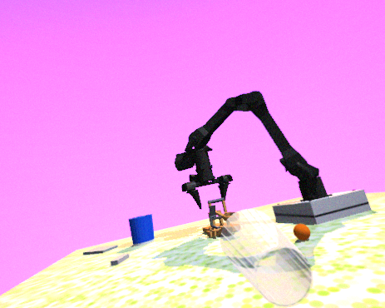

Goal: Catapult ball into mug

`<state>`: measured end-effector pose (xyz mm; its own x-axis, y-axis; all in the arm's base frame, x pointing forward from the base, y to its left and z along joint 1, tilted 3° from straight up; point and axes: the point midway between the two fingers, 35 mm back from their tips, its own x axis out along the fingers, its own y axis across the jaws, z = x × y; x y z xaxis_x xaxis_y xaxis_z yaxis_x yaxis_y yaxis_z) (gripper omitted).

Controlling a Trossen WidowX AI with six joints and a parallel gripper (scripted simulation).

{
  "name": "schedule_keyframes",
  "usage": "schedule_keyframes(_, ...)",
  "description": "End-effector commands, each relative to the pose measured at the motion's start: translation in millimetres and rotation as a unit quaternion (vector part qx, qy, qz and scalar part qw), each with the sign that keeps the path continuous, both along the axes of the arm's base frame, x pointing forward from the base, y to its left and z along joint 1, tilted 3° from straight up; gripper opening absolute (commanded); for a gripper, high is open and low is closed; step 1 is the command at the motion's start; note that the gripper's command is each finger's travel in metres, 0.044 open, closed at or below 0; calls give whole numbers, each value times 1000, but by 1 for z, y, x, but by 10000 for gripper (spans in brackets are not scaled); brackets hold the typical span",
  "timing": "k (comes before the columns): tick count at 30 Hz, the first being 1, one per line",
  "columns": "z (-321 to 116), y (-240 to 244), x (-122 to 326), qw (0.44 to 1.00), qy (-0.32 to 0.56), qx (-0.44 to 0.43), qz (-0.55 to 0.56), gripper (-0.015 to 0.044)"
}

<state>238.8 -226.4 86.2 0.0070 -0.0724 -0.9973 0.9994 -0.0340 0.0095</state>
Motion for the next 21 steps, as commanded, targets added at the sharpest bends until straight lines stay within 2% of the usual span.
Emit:
schedule_keyframes(1,-4,-1,1,1000,-5,-2,2,440)
schedule_keyframes(21,-36,-4,2,1000,-5,-2,2,440)
